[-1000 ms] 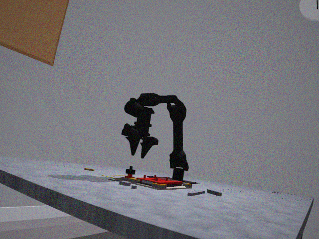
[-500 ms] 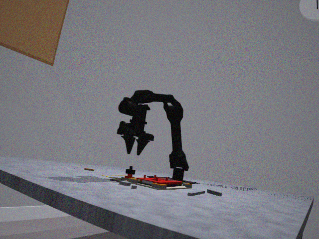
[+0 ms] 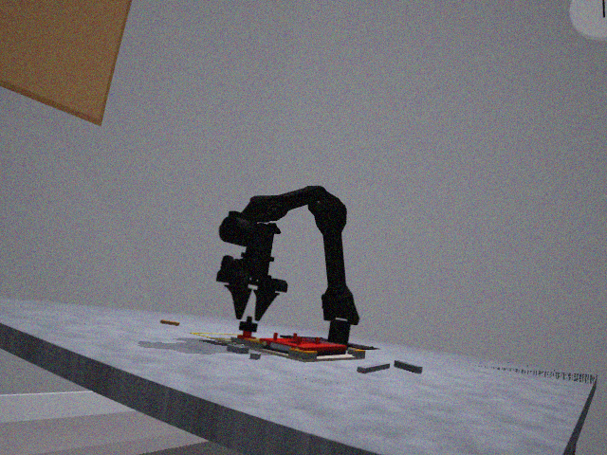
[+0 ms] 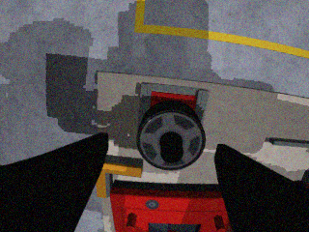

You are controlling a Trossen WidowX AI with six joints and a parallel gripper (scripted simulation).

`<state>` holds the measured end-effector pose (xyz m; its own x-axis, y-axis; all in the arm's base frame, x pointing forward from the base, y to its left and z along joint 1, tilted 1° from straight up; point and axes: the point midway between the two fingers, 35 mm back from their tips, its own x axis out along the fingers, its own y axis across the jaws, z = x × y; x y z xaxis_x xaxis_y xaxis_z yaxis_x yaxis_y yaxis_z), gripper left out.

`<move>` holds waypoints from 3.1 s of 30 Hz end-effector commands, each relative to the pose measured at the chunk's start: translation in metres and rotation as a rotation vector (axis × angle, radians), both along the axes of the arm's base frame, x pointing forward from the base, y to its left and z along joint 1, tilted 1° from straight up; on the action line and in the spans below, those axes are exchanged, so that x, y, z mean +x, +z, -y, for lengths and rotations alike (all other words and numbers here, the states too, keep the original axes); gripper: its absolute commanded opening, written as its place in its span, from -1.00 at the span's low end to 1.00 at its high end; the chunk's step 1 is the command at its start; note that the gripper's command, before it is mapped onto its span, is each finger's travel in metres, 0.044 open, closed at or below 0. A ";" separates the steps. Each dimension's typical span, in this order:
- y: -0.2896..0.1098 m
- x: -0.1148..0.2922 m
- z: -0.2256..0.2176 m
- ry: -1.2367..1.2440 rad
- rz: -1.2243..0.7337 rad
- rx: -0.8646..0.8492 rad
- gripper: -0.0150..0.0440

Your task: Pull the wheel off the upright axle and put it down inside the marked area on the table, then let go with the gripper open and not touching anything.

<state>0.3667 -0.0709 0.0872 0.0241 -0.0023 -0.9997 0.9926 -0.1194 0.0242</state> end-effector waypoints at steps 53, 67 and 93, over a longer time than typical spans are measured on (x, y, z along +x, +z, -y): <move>-0.007 -0.002 0.000 0.001 -0.005 0.000 -0.49; -0.003 -0.002 0.000 0.002 -0.006 0.000 -0.49; 0.006 -0.002 0.000 0.003 -0.008 0.000 -0.49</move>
<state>0.3625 -0.0697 0.0888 0.0074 0.0014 -1.0000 0.9929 -0.1186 0.0072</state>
